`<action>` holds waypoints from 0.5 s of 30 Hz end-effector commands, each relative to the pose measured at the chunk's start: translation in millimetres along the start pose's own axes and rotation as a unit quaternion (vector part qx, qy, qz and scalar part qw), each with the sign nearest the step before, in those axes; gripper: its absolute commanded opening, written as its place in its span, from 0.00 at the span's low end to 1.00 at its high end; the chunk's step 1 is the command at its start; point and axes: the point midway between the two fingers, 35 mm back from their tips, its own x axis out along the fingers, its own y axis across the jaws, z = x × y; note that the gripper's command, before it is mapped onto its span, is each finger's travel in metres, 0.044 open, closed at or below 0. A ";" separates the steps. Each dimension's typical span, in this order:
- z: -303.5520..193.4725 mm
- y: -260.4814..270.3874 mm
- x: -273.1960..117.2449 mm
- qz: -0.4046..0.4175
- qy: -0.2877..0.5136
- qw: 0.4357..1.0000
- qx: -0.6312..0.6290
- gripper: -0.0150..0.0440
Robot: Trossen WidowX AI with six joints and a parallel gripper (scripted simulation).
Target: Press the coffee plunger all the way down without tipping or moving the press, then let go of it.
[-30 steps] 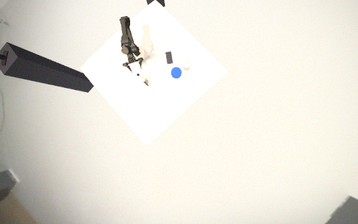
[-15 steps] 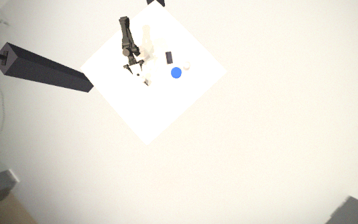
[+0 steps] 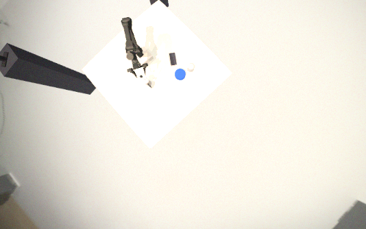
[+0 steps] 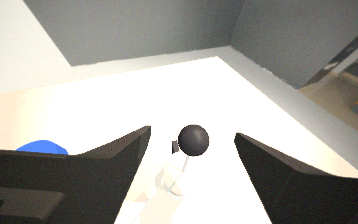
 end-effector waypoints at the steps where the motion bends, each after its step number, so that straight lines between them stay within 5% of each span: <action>1: -0.3 -0.7 1.4 -0.002 0.000 1.000 0.003 0.78; 8: -0.3 -0.7 1.4 -0.002 0.000 1.000 0.003 0.47; 15: -0.3 -0.7 1.4 -0.002 0.000 1.000 0.003 0.45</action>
